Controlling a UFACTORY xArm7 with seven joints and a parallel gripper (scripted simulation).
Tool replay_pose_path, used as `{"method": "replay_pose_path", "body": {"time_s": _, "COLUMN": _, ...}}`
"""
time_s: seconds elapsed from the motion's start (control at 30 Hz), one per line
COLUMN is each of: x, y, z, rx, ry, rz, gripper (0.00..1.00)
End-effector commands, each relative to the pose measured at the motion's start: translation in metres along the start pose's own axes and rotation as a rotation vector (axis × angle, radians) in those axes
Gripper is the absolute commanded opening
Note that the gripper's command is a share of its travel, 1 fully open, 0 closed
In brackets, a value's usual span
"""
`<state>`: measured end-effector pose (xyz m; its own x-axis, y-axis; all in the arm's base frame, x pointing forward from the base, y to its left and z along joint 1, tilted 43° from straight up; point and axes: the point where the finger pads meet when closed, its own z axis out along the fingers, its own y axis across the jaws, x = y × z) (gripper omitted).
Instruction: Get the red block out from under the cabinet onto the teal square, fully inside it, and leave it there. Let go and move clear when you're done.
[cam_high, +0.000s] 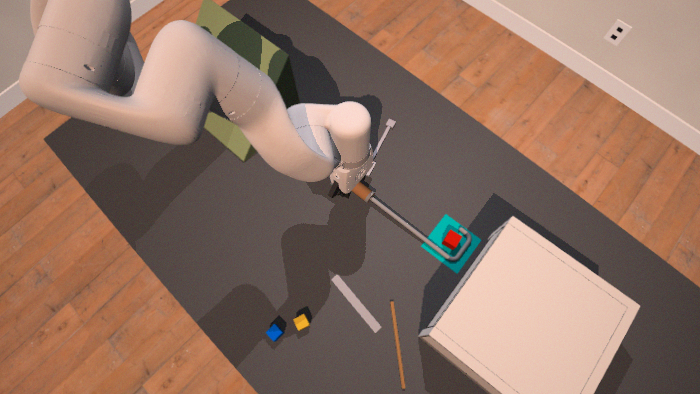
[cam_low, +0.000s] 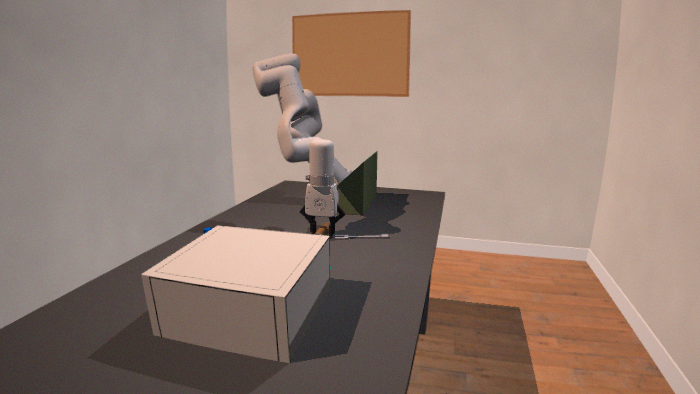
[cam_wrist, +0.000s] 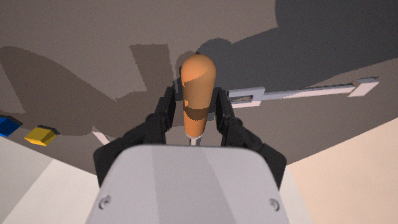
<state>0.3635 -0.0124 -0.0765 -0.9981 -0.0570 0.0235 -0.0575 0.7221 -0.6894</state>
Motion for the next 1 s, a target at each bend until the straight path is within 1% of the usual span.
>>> {"method": "replay_pose_path", "body": {"time_s": 0.0, "x": -0.001, "y": 0.001, "z": -0.001, "rx": -0.002, "ry": -0.003, "rz": 0.0, "gripper": 0.58}}
{"method": "replay_pose_path", "body": {"time_s": 0.47, "x": -0.001, "y": 0.001, "z": -0.002, "rx": -0.002, "ry": -0.003, "rz": 0.0, "gripper": 0.58}}
{"method": "replay_pose_path", "body": {"time_s": 0.57, "x": -0.001, "y": 0.001, "z": -0.005, "rx": -0.002, "ry": -0.003, "rz": 0.0, "gripper": 0.58}}
{"method": "replay_pose_path", "body": {"time_s": 0.77, "x": -0.001, "y": 0.001, "z": -0.016, "rx": -0.002, "ry": -0.003, "rz": 0.0, "gripper": 0.58}}
{"method": "replay_pose_path", "body": {"time_s": 0.97, "x": -0.001, "y": 0.001, "z": -0.037, "rx": -0.002, "ry": -0.003, "rz": 0.0, "gripper": 0.58}}
